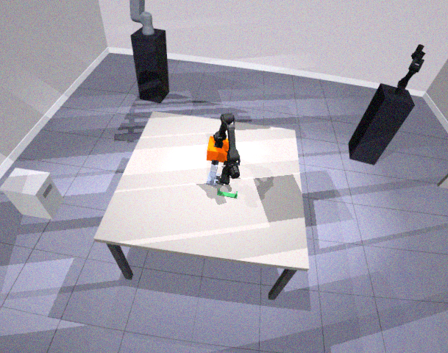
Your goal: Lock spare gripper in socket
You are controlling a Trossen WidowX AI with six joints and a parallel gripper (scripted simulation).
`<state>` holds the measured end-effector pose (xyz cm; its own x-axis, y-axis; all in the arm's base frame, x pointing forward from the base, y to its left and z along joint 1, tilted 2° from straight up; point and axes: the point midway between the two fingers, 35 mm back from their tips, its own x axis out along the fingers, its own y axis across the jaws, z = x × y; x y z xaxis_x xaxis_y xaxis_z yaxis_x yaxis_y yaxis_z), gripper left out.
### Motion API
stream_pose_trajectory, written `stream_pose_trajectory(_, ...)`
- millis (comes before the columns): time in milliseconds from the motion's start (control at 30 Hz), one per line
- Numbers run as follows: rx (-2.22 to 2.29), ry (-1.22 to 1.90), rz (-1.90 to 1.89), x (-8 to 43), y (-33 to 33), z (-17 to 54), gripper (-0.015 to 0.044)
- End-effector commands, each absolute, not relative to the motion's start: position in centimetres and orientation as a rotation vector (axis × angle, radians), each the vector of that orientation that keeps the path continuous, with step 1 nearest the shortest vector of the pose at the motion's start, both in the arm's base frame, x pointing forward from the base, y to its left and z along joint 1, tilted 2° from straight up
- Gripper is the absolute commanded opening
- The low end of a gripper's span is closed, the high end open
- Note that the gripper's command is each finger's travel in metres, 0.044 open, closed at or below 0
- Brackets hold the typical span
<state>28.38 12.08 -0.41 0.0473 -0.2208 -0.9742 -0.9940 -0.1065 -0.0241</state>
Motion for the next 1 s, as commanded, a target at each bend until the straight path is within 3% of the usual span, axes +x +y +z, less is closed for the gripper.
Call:
stream_pose_trajectory(0, -1.469, 1.291, 1.145, 28.4, 11.9, -0.4, 0.0)
stream_pose_trajectory(967, -1.466, 1.298, 1.153, 28.7, 9.6, -0.4, 0.0)
